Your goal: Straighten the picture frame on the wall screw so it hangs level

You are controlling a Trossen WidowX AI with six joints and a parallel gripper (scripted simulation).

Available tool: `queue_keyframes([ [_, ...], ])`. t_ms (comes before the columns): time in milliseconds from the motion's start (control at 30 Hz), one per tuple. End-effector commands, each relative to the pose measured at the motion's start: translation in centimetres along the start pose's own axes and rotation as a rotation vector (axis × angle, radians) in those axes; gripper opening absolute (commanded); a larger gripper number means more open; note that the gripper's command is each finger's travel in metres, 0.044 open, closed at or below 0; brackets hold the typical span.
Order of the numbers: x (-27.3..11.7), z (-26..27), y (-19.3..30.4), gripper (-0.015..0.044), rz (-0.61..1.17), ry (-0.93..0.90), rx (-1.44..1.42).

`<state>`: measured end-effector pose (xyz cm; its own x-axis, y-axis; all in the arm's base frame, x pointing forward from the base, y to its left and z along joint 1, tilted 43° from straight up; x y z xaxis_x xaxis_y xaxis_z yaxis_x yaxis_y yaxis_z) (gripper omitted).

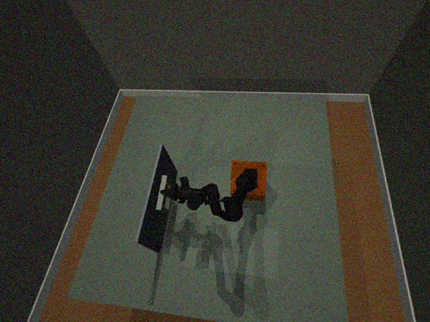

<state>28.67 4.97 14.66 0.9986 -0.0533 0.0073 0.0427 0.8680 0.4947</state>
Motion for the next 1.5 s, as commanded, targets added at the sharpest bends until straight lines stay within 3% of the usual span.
queue_keyframes([
  [0,0.01,0.07,-0.04,0.0000,-0.008,-0.015,0.005],
  [1367,0.03,-0.45,0.01,0.0000,-0.001,-0.003,0.134],
  [1467,0.04,-0.42,-0.01,0.0079,-0.001,-0.002,0.122],
])
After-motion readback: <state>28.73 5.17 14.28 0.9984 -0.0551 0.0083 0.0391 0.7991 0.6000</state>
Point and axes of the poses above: the point midway between the two fingers, 35 mm back from their tips, its own x axis out along the fingers, its own z axis across the jaws, y = z × x, the point moved 10 cm from there along -x, back along the fingers, and after that the axes turned 7 degrees about -x, right-handed, at the moved point
